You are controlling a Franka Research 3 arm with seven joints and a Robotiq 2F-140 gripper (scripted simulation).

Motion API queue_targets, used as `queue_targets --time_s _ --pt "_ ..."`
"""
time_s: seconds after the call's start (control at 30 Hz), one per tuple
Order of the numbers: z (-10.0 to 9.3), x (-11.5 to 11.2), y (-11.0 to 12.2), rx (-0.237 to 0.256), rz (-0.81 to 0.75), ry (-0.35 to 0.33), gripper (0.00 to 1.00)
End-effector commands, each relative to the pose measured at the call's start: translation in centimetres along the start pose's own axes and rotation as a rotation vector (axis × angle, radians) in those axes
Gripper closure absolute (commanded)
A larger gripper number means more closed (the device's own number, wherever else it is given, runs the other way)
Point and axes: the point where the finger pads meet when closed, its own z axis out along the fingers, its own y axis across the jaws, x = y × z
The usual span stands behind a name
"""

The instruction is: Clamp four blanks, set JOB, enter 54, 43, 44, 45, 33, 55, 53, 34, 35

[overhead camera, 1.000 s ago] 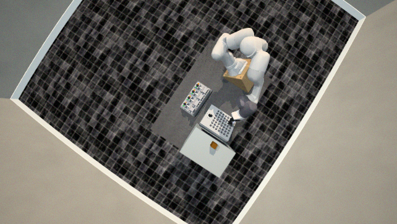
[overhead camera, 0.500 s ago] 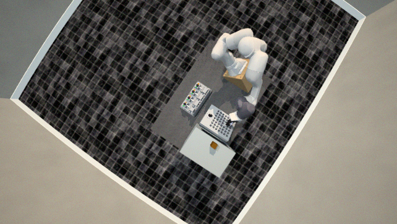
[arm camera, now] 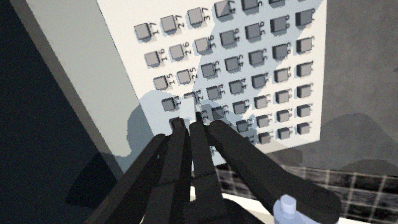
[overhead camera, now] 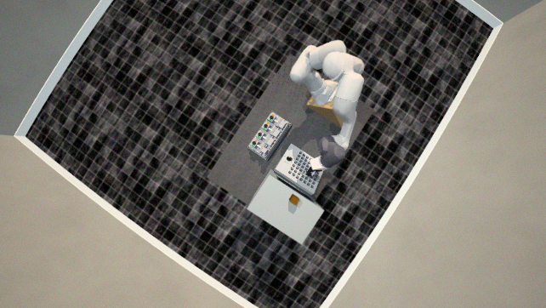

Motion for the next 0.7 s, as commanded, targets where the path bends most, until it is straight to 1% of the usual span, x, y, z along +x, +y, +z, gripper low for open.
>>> queue_targets --time_s 0.0,0.27,0.67 --pt "0.3 0.1 0.1 -0.004 -0.017 0.003 1.0" --pt "1.6 0.1 0.1 -0.004 -0.017 0.003 1.0" --pt "2.1 0.1 0.1 -0.004 -0.017 0.003 1.0"
